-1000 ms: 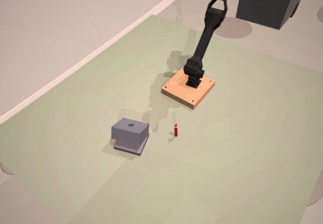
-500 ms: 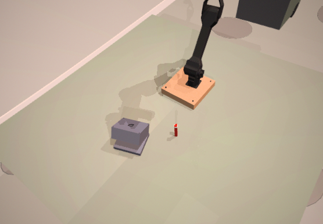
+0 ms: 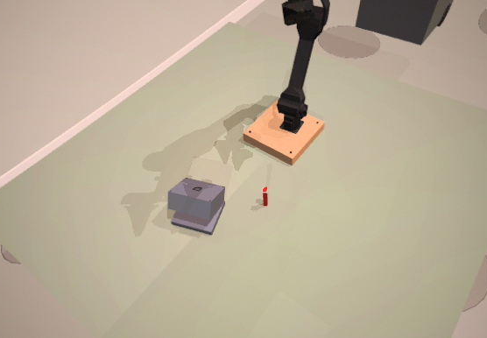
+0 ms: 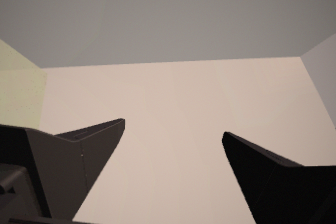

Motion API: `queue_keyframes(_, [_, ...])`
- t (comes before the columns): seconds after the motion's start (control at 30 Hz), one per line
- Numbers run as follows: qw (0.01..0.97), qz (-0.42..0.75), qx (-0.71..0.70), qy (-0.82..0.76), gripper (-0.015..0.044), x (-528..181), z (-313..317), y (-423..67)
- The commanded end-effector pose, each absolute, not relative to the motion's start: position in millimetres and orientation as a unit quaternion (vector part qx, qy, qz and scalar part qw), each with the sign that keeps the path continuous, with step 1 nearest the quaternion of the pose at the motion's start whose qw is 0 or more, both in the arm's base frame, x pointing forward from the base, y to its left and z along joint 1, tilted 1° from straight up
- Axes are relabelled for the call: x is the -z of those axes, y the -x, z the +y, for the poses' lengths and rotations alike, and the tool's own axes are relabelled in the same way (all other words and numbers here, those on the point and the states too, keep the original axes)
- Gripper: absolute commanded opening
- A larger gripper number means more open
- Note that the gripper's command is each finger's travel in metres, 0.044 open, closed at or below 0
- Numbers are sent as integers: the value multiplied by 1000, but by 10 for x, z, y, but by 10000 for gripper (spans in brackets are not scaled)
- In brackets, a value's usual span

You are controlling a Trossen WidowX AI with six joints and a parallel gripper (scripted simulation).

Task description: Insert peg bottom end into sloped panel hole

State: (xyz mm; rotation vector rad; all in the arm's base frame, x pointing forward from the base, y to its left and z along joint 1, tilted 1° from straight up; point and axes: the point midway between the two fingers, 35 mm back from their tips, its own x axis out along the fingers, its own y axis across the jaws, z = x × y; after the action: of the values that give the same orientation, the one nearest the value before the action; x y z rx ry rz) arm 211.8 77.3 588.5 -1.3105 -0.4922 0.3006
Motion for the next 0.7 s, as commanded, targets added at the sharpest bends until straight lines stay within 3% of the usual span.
queue_keyframes(0.0, [790, -159, -178, 564, 440, -5536, 784, -2493])
queue_keyframes(0.67, [867, 150, -272, 390, 440, -3874, 813, -3478])
